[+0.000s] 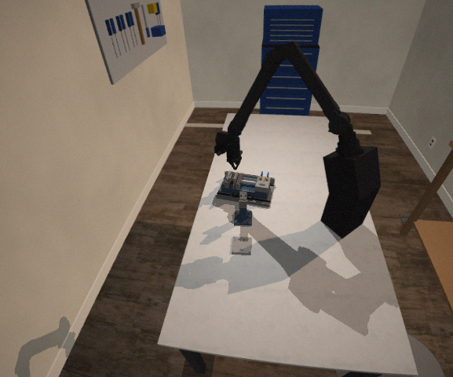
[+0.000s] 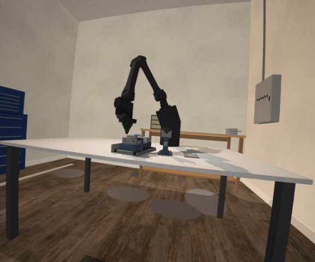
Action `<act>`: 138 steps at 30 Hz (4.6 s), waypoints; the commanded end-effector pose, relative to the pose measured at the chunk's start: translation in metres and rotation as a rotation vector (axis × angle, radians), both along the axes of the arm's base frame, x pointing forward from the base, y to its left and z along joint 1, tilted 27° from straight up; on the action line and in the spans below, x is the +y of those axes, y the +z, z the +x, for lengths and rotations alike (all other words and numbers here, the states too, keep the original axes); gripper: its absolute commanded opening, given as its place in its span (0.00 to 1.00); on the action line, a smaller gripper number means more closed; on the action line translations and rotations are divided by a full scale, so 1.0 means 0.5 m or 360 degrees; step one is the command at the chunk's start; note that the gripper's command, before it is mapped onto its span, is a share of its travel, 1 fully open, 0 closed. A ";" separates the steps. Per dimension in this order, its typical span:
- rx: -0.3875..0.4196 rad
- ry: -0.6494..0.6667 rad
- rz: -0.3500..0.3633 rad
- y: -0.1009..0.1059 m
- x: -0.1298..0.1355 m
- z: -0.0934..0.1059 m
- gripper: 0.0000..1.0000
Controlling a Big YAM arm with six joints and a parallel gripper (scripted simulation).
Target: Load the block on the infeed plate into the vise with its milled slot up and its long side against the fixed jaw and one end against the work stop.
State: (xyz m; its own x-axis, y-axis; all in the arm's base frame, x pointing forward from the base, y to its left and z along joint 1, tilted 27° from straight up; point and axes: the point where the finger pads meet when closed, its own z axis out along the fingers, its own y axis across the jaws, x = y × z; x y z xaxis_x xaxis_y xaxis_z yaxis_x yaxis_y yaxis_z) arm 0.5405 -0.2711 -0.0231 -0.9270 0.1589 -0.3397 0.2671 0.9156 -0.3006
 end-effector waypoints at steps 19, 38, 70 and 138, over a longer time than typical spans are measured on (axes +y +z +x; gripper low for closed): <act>-0.0003 0.0014 -0.0001 -0.014 -0.002 0.009 0.00; -0.0008 0.0013 -0.0004 -0.013 -0.005 0.012 0.00; -0.0027 0.0010 -0.0014 -0.016 -0.021 0.025 0.00; -0.0019 0.0010 -0.0009 -0.023 -0.019 0.023 0.00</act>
